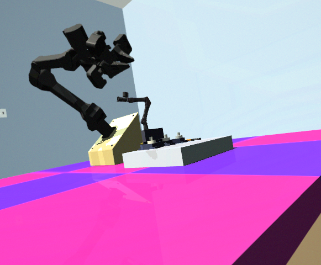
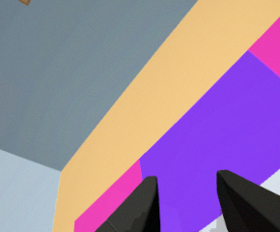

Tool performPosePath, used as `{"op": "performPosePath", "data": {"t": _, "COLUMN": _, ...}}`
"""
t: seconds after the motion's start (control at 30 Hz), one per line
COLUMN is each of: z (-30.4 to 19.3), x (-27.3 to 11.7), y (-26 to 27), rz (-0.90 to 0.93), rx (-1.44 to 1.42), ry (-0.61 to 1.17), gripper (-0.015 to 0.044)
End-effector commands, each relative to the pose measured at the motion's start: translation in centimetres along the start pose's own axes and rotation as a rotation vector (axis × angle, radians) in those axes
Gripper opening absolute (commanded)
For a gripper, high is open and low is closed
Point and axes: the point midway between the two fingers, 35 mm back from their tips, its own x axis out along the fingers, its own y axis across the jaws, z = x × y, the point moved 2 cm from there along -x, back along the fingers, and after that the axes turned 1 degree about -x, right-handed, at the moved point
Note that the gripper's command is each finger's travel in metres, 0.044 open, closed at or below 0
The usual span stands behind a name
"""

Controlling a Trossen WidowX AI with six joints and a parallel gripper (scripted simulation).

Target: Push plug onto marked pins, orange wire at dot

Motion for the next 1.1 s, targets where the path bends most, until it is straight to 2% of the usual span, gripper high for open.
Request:
{"op": "performPosePath", "data": {"t": 0.0, "z": -1.3, "x": 2.1, "y": 0.8, "rz": -0.029, "rx": 0.009, "ry": 0.101, "gripper": 0.0115}}
{"op": "performPosePath", "data": {"t": 0.53, "z": -11.9, "x": 10.5, "y": 4.6, "rz": -0.250, "rx": -0.067, "ry": 0.590, "gripper": 0.0115}}
{"op": "performPosePath", "data": {"t": 1.07, "z": -24.9, "x": 14.0, "y": 7.1, "rz": -0.551, "rx": -0.333, "ry": 0.936, "gripper": 0.0115}}
